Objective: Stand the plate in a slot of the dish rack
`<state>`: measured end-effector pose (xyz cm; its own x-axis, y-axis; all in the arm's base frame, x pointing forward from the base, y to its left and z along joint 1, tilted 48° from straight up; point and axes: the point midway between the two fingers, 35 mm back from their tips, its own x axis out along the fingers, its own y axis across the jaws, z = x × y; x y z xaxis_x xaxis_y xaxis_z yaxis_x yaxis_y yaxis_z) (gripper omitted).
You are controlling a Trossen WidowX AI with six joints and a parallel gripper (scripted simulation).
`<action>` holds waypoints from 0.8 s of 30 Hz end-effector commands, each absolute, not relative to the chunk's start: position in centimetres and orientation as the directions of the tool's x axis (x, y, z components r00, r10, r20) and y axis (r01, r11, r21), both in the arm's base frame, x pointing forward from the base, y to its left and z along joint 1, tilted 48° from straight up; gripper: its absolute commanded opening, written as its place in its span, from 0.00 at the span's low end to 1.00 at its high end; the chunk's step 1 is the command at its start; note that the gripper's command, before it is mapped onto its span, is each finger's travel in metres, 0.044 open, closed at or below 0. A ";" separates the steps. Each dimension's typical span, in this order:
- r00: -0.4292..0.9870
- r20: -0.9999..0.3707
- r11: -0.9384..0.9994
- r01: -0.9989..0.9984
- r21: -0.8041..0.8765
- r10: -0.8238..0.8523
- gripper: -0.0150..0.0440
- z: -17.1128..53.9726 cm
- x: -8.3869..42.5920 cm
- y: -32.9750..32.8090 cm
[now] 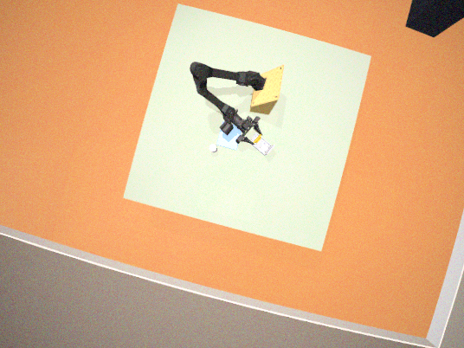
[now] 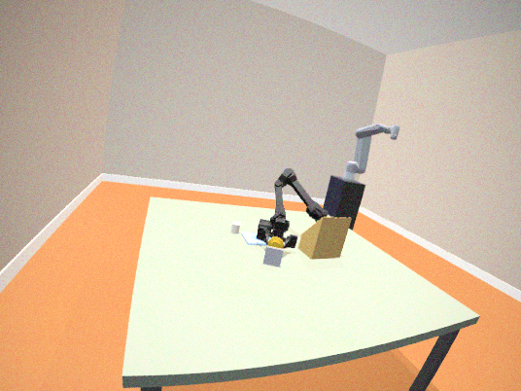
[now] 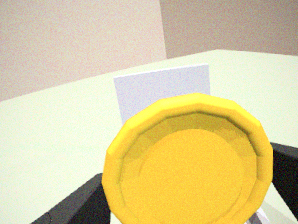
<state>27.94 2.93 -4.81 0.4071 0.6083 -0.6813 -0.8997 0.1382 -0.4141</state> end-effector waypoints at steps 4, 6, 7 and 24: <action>0.407 -0.681 0.138 -0.900 -0.414 0.608 0.34 -4.8 27.9 2.9; 0.407 -0.681 0.138 -0.900 -0.414 0.608 0.43 -4.8 27.9 2.9; 0.407 -0.681 0.138 -0.900 -0.414 0.608 0.48 -4.8 27.9 2.9; 0.407 -0.681 0.138 -0.900 -0.414 0.608 0.93 -4.8 27.9 2.9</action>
